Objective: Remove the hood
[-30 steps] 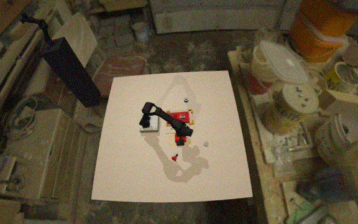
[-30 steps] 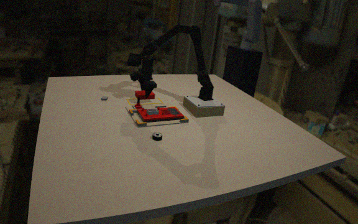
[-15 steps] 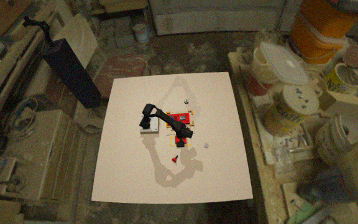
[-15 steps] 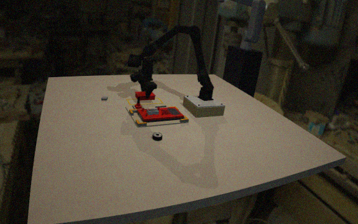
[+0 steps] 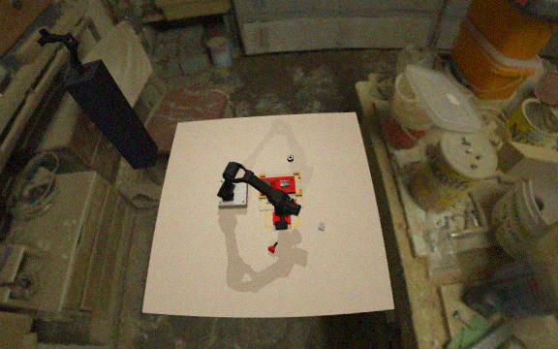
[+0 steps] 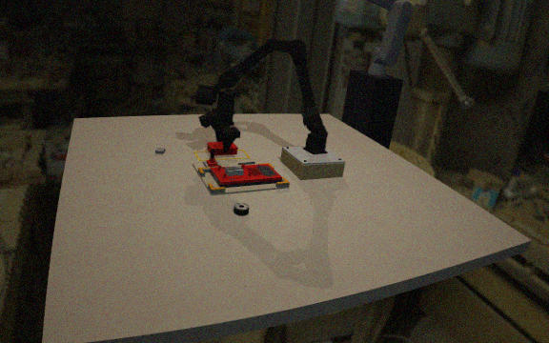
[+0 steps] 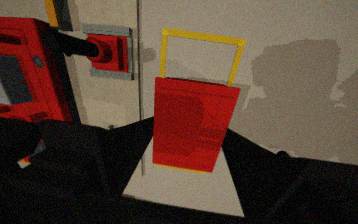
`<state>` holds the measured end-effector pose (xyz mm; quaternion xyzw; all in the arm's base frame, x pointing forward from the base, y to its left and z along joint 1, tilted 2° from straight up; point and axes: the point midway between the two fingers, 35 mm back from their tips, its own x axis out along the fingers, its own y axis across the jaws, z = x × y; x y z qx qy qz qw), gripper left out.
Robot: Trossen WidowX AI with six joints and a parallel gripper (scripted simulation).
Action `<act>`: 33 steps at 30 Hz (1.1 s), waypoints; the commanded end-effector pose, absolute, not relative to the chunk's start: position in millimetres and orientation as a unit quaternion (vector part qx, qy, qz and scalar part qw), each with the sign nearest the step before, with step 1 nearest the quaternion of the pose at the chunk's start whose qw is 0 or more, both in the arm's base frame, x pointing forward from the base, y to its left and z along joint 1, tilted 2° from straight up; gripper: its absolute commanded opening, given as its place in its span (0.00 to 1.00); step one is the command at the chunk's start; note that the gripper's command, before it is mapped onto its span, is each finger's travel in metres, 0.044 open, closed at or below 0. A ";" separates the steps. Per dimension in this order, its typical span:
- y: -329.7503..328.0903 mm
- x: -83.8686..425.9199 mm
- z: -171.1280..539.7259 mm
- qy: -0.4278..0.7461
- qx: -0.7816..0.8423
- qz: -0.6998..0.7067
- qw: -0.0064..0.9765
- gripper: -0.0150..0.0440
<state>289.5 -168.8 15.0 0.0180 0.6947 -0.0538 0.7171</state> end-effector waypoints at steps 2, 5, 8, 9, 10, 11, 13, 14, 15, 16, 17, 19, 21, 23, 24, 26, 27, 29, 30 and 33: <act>-169.0 288.4 9.9 0.698 0.016 -0.052 0.715 0.25; -169.1 288.4 8.4 0.698 0.016 -0.052 0.715 0.25; -169.1 288.5 6.9 0.698 0.016 -0.052 0.715 0.25; -169.2 288.4 6.4 0.698 0.016 -0.052 0.715 0.25; -169.2 288.4 6.0 0.698 0.016 -0.052 0.715 0.25; -169.2 288.4 5.5 0.698 0.016 -0.052 0.715 0.25; -169.3 288.4 4.5 0.698 0.016 -0.052 0.714 0.25; -169.3 288.4 4.0 0.698 0.016 -0.052 0.714 0.25; -169.3 288.4 3.5 0.698 0.016 -0.052 0.714 0.25; -169.3 288.4 3.0 0.698 0.016 -0.052 0.714 0.25; -169.3 288.4 2.5 0.698 0.016 -0.052 0.714 0.25; -169.4 288.4 1.6 0.698 0.016 -0.052 0.714 0.25; -169.4 288.4 1.3 0.698 0.016 -0.052 0.714 0.25; -169.4 288.4 1.3 0.698 0.016 -0.052 0.714 0.25; -169.4 288.4 1.3 0.698 0.016 -0.052 0.714 0.25; -169.1 289.2 3.8 0.695 0.018 -0.054 0.717 0.34; -169.1 289.2 3.8 0.695 0.018 -0.054 0.717 0.39; -169.1 289.2 3.8 0.695 0.018 -0.054 0.717 0.48; -169.1 289.2 3.8 0.695 0.018 -0.054 0.717 0.52; -169.1 289.2 3.8 0.695 0.018 -0.054 0.717 0.65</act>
